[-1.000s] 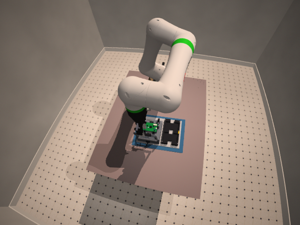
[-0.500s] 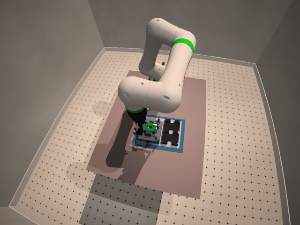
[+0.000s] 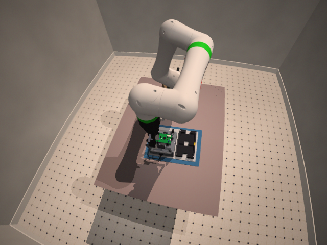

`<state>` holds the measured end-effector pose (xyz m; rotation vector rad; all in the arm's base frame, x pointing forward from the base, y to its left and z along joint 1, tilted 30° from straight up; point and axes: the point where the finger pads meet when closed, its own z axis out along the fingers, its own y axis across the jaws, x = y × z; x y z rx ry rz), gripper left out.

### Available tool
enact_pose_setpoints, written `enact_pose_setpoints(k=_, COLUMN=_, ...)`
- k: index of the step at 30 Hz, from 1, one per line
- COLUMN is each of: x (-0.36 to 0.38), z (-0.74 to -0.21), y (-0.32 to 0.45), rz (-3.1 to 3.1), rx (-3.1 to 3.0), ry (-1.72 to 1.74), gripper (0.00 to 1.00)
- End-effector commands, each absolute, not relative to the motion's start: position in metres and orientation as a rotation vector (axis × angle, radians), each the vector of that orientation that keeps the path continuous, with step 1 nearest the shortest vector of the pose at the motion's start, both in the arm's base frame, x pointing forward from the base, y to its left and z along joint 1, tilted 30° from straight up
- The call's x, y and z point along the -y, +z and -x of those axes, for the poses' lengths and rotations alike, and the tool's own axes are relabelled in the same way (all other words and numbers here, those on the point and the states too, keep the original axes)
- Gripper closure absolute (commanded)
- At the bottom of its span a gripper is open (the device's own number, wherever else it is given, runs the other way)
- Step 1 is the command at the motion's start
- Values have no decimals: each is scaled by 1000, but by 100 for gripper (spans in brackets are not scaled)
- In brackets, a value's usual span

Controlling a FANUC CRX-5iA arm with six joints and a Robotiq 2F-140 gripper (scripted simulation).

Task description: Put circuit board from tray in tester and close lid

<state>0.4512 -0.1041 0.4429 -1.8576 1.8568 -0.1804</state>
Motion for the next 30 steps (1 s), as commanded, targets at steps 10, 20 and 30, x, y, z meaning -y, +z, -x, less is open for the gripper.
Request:
enact_pose_setpoints(k=10, x=104, z=-451, y=443, rz=1857, rx=-1857, ry=-181, gripper=70)
enact_pose_setpoints(k=20, x=104, z=-451, y=443, rz=1857, rx=-1857, ry=-181, gripper=70)
enact_pose_setpoints(k=30, x=103, z=-452, y=440, rz=1857, rx=-1857, ry=-181, gripper=70)
